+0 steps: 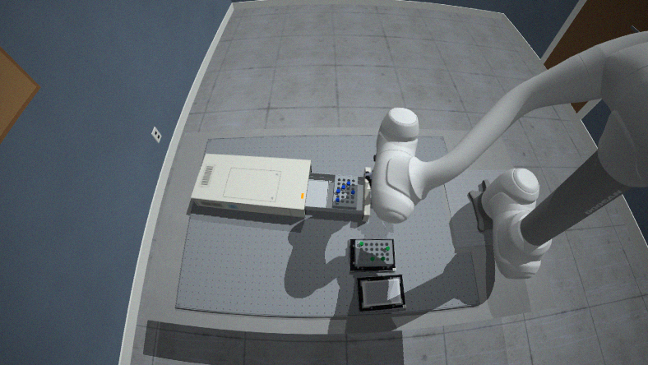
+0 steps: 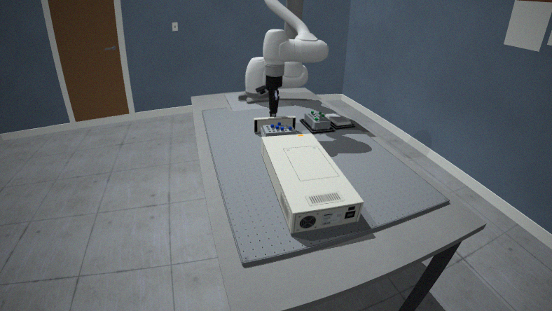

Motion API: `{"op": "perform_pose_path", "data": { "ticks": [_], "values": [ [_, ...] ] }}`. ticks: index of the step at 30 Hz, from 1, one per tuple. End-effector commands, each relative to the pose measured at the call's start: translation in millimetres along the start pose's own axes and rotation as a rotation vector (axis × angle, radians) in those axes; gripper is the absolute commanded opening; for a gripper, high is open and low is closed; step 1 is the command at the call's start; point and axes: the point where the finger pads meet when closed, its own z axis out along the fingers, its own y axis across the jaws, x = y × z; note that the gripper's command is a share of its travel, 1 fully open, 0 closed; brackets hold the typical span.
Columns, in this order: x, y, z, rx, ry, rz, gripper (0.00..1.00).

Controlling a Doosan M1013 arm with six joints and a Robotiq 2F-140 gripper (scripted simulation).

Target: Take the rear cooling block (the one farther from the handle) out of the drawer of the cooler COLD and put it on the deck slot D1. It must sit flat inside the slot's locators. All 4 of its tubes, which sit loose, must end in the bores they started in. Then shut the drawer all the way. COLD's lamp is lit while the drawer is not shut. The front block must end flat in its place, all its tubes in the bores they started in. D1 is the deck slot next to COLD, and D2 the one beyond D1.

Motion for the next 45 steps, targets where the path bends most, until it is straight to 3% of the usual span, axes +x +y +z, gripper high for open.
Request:
{"op": "perform_pose_path", "data": {
  "ticks": [1,45],
  "values": [
    [-0.1,-4.0,-0.6,0.001,0.0,0.0,0.1],
    [-0.1,-54.1,-0.6,0.001,0.0,0.0,0.1]
  ]
}}
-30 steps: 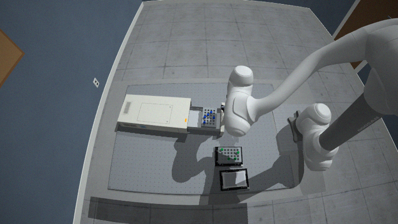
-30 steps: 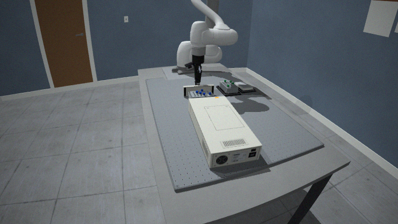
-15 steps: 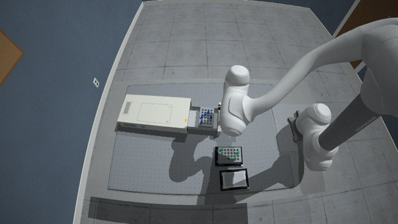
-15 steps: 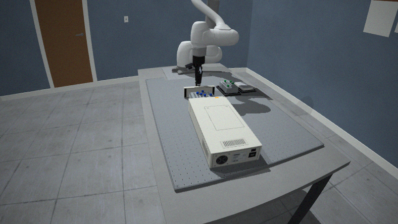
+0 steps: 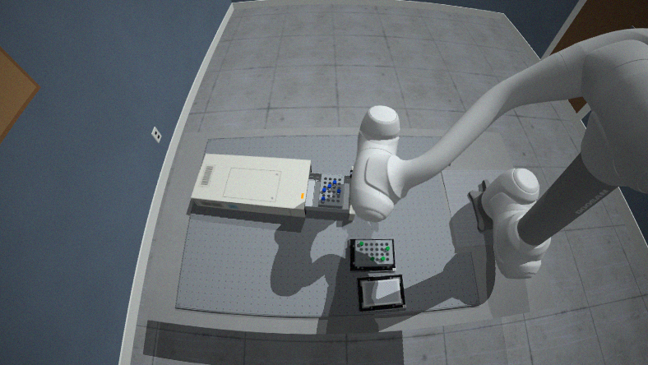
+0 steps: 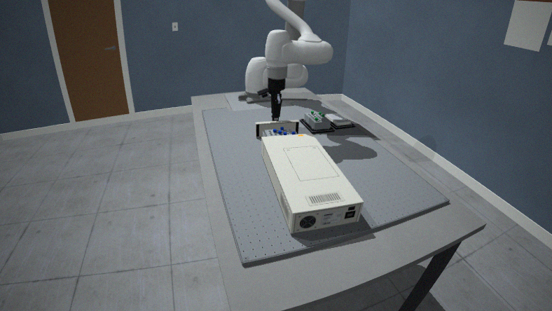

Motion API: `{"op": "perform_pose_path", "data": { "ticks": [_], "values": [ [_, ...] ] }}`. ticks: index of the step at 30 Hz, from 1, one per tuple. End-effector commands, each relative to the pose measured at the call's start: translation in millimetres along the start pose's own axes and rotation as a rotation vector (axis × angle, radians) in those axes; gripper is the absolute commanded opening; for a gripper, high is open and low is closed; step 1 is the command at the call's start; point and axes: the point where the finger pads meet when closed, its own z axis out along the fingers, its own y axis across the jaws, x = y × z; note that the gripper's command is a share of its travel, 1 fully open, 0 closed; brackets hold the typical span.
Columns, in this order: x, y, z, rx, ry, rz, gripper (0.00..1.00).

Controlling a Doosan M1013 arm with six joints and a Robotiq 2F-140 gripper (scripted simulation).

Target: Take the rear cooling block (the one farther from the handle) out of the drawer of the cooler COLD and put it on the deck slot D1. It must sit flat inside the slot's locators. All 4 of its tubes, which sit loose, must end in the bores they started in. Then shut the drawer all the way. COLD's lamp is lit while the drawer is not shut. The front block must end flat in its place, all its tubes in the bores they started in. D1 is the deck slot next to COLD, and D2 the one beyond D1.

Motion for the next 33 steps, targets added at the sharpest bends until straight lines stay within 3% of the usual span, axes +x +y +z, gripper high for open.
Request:
{"op": "perform_pose_path", "data": {
  "ticks": [1,33],
  "values": [
    [-0.1,-4.0,-0.7,0.001,0.0,0.0,0.1],
    [-0.1,-40.8,-0.7,0.001,0.0,0.0,0.1]
  ]
}}
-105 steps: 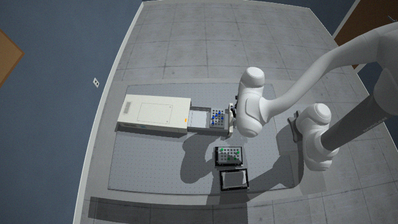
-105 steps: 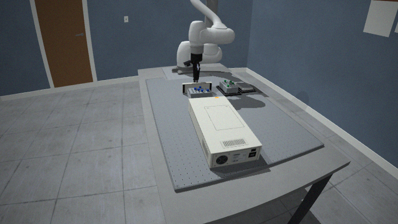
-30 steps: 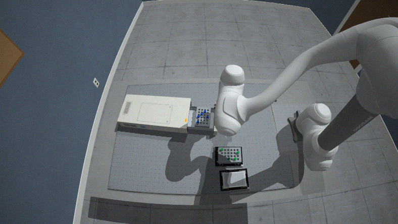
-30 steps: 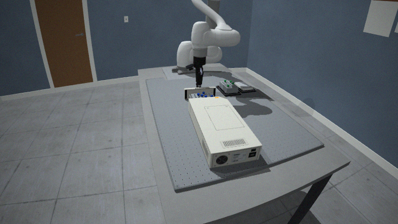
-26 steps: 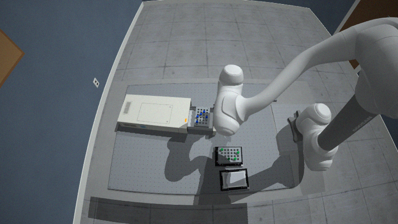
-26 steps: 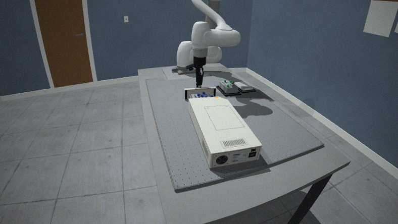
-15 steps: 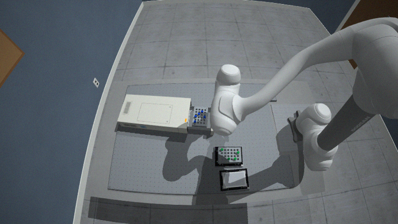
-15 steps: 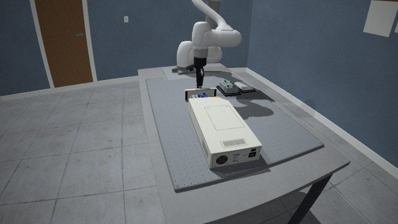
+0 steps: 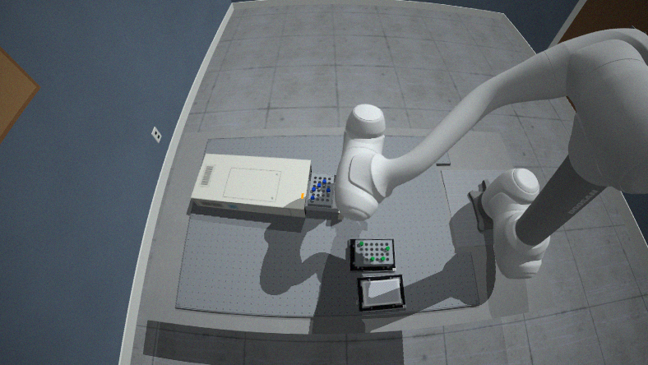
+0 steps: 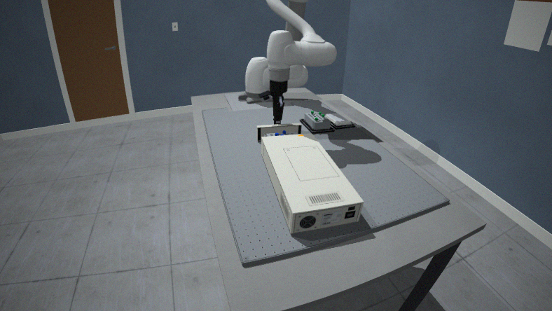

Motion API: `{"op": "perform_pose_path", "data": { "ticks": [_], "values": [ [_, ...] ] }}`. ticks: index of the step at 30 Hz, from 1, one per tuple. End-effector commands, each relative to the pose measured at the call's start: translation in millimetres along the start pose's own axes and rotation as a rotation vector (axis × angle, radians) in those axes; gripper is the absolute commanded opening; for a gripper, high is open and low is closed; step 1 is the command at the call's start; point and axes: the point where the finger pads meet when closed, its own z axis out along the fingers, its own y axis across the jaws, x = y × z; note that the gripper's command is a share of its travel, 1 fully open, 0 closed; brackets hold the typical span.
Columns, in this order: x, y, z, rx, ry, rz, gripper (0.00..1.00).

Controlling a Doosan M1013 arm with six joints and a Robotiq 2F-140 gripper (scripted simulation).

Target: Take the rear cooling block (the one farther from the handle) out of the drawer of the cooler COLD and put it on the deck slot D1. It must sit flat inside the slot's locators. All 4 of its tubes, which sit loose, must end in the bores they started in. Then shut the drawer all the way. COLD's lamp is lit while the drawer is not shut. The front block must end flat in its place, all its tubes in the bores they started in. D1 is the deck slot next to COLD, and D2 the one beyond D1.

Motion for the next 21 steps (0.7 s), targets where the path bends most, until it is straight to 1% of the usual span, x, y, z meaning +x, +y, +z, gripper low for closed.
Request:
{"op": "perform_pose_path", "data": {
  "ticks": [1,21],
  "values": [
    [-0.1,-4.0,-0.7,0.001,0.0,0.0,0.1],
    [-0.1,-27.5,-0.8,0.001,0.0,0.0,0.1]
  ]
}}
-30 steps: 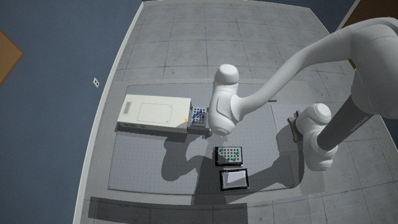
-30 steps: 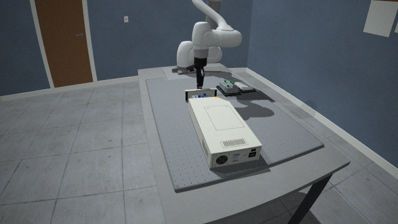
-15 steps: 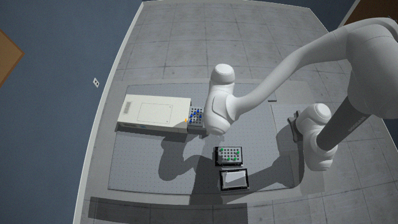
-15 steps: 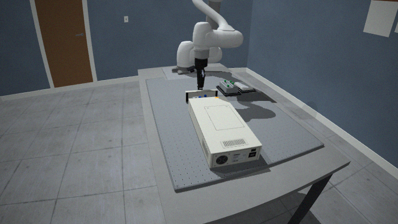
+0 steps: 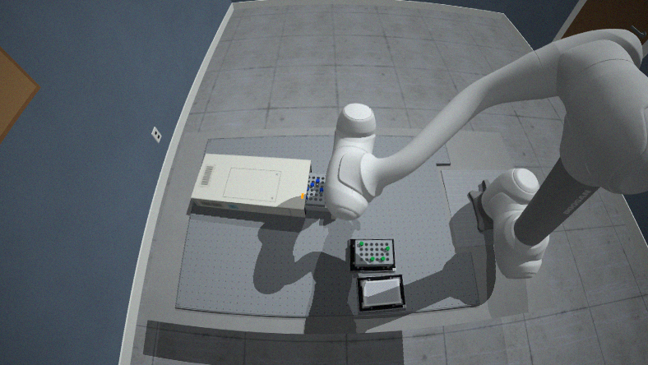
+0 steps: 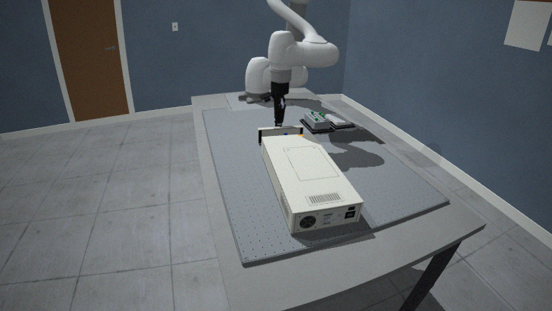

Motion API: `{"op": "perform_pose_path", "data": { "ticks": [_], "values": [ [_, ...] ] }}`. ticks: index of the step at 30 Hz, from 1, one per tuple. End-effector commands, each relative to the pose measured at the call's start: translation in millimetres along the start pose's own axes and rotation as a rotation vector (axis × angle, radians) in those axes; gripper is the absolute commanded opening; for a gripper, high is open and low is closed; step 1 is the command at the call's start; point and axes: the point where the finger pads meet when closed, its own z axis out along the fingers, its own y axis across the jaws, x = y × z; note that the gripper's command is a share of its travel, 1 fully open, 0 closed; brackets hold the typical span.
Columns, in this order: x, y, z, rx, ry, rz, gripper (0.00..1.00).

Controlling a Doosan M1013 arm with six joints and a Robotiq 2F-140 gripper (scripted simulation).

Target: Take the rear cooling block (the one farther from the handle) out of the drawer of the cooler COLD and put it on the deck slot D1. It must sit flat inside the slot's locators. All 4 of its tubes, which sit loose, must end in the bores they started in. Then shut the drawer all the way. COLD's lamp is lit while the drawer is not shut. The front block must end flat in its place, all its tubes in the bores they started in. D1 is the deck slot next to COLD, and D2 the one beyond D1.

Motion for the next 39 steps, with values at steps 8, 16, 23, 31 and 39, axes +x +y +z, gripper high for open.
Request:
{"op": "perform_pose_path", "data": {
  "ticks": [8,16,23,31,39],
  "values": [
    [-0.1,-10.7,-0.8,0.001,0.0,0.0,0.1],
    [-0.1,-21.4,-0.8,0.001,0.0,0.0,0.1],
    [-0.1,-28.8,-0.8,0.002,0.0,0.0,0.1],
    [-0.1,-38.2,-0.8,0.002,0.0,0.0,0.1],
    [-0.1,-48.8,-0.9,0.002,0.0,0.0,0.1]
  ]
}}
